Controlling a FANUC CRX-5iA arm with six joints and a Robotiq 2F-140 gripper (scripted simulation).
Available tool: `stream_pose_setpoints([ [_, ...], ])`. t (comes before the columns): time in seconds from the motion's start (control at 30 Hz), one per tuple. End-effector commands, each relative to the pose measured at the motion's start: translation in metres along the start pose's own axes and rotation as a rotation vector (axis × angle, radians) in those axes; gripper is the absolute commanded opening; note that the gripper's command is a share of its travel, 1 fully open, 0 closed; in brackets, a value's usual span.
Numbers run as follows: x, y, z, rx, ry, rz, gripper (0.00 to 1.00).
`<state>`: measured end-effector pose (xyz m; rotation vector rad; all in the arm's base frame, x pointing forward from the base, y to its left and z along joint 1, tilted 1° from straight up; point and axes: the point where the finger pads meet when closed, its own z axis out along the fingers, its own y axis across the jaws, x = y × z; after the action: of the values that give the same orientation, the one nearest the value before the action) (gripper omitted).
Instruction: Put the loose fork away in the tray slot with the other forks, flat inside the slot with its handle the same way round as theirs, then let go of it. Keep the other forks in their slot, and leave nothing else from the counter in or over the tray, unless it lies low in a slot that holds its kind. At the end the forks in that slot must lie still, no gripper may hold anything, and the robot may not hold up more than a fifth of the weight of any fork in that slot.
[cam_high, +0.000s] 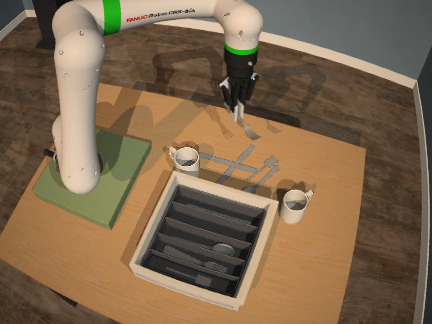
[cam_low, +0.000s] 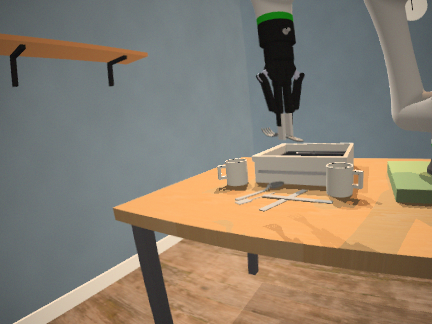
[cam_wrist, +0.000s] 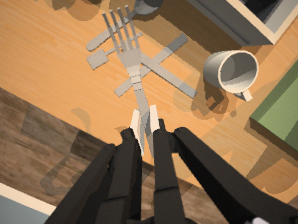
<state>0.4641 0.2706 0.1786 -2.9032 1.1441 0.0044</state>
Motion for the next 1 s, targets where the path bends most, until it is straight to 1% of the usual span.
stream_pose_setpoints([
  [0.0,0.000,0.000,0.000,0.000,0.000,0.000,0.04],
  [0.27,0.003,0.001,0.000,0.000,0.000,0.000,0.04],
  [0.33,0.017,0.008,0.000,0.000,0.000,0.000,0.04],
  [0.37,0.031,0.015,0.000,0.000,0.001,0.000,0.04],
  [0.43,0.031,0.015,0.000,0.000,0.001,0.000,0.04],
  [0.53,0.091,0.053,-0.001,-0.001,0.001,0.000,0.04],
  [0.63,0.115,0.079,-0.001,-0.001,0.001,0.000,0.04],
  [0.93,0.182,0.182,0.000,0.000,0.000,0.000,0.04],
  [0.97,0.182,0.182,0.000,0.000,0.000,0.000,0.04],
])
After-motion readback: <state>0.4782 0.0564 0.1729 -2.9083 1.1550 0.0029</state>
